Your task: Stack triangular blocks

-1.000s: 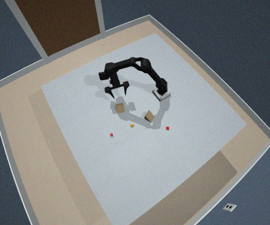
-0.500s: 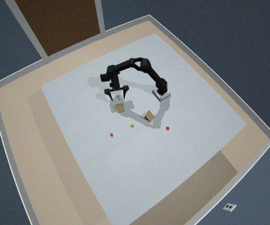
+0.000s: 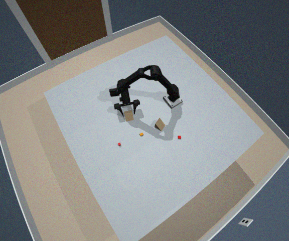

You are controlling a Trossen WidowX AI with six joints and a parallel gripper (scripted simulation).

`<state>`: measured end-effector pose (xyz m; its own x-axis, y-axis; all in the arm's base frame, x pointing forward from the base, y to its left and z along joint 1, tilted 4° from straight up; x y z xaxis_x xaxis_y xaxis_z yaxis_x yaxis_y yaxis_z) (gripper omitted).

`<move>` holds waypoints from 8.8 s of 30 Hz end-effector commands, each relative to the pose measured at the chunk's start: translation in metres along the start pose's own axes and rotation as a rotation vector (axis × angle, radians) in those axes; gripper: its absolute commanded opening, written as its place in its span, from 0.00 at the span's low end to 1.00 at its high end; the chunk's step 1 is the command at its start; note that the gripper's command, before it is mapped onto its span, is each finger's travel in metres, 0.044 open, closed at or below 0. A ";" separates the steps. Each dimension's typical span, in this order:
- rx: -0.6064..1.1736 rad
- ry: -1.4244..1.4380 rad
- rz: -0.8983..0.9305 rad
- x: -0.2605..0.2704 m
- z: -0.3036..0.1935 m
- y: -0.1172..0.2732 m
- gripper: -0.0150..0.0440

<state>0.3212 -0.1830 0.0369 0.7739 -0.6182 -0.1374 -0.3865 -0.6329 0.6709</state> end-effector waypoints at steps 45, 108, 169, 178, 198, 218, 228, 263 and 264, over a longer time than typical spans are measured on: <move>-0.088 0.074 -0.019 -0.014 -0.072 0.063 0.25; -0.777 0.701 -0.145 -0.123 -0.201 -0.012 0.25; -0.764 0.695 -0.158 -0.265 -0.172 -0.074 0.25; -0.764 0.695 -0.157 -0.255 -0.160 -0.086 0.25; -0.759 0.702 -0.152 -0.252 -0.150 -0.089 0.25; -0.758 0.704 -0.153 -0.248 -0.144 -0.094 0.25; -0.758 0.704 -0.153 -0.246 -0.139 -0.097 0.25; -0.758 0.704 -0.155 -0.242 -0.131 -0.102 0.25; -0.758 0.704 -0.155 -0.242 -0.131 -0.102 0.25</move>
<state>0.2386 0.0916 0.0978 0.9995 0.0060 0.0319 -0.0314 -0.0700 0.9971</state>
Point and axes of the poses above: the point midway between the two fingers, 35 mm back from their tips, its own y axis back along the fingers, its own x axis across the jaws, z = x × y, the point moved 4 cm from there along y, back along the fingers, and after that the axes turned 11 degrees about -y, right-handed, at the moved point
